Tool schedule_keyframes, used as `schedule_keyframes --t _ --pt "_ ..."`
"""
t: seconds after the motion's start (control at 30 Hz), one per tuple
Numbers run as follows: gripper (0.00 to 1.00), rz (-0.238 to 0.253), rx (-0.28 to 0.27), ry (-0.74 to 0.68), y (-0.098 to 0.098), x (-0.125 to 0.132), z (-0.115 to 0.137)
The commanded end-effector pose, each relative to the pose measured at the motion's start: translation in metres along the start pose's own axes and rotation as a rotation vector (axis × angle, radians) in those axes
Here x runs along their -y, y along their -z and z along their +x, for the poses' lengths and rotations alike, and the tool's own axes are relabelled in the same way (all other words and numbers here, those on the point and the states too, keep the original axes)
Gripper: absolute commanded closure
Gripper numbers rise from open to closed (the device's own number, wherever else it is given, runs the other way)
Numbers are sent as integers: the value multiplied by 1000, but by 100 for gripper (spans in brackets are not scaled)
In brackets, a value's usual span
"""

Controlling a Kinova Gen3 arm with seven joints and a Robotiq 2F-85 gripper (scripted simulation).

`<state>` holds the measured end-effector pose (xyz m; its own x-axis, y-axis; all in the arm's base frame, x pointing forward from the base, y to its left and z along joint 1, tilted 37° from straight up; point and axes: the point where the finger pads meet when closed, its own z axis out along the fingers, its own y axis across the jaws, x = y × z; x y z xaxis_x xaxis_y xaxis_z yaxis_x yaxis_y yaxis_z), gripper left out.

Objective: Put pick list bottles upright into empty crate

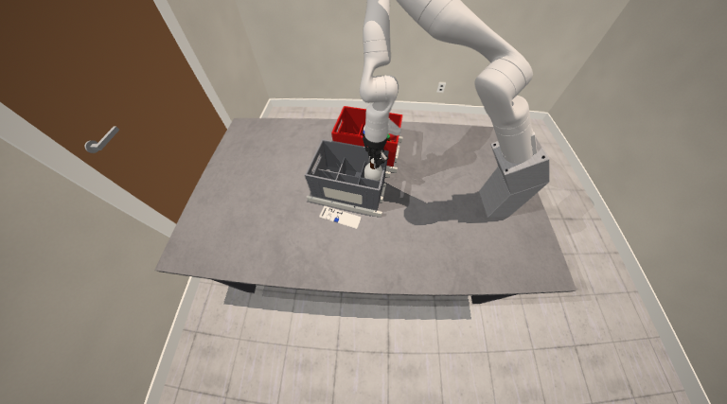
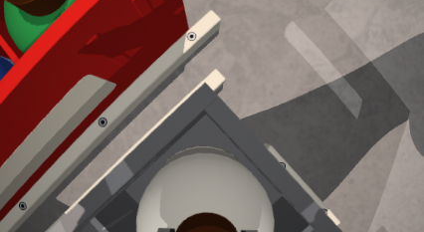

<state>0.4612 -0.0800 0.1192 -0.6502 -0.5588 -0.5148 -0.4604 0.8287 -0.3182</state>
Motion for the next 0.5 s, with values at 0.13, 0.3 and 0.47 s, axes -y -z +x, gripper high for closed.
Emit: schedule_keyframes --t 0.13,0.3,0.47 --pt "90 1 0 0 0 0 0" --pt "90 1 0 0 0 0 0" --pt "33 1 0 0 -4 0 0"
